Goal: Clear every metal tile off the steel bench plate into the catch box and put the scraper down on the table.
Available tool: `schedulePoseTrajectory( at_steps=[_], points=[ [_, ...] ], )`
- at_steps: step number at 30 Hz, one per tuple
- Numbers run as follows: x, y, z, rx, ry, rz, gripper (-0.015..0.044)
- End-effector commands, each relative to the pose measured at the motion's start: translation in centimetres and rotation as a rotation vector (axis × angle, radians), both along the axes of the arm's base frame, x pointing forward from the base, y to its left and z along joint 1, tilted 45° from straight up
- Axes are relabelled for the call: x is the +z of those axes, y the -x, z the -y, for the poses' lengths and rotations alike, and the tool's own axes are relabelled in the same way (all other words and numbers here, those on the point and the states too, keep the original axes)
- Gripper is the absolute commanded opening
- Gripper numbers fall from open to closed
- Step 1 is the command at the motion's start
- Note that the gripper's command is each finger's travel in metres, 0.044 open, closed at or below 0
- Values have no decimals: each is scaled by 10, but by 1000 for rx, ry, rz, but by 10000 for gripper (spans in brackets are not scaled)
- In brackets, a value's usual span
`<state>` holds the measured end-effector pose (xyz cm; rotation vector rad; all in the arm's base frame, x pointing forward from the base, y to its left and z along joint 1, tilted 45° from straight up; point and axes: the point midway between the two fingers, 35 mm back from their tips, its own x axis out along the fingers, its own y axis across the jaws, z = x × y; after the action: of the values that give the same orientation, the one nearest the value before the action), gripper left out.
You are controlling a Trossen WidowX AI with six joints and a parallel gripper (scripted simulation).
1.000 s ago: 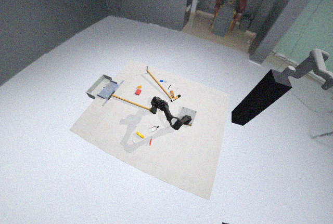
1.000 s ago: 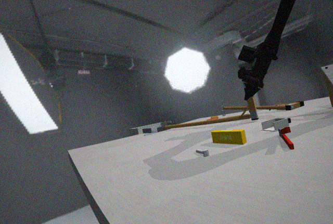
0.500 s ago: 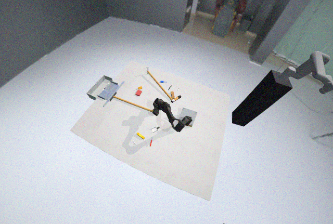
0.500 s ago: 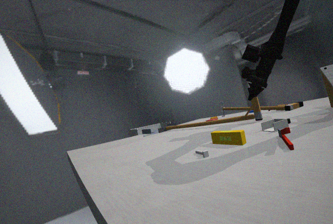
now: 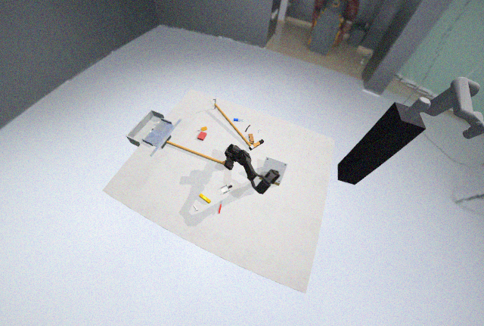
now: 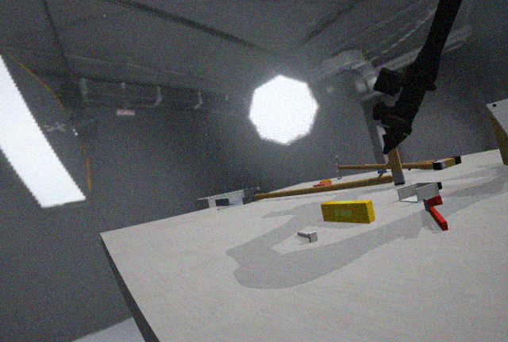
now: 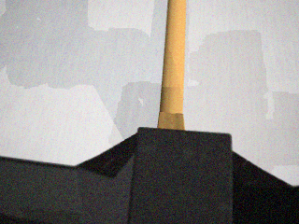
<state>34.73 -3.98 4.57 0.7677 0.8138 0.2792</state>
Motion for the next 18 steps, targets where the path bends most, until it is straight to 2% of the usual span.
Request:
schedulePoseTrajectory(
  at_steps=[1,18],
  points=[
    [-1,2,5,-5,4,7,0],
    [-17,10,17,-22,3,-13,0]
  ],
)
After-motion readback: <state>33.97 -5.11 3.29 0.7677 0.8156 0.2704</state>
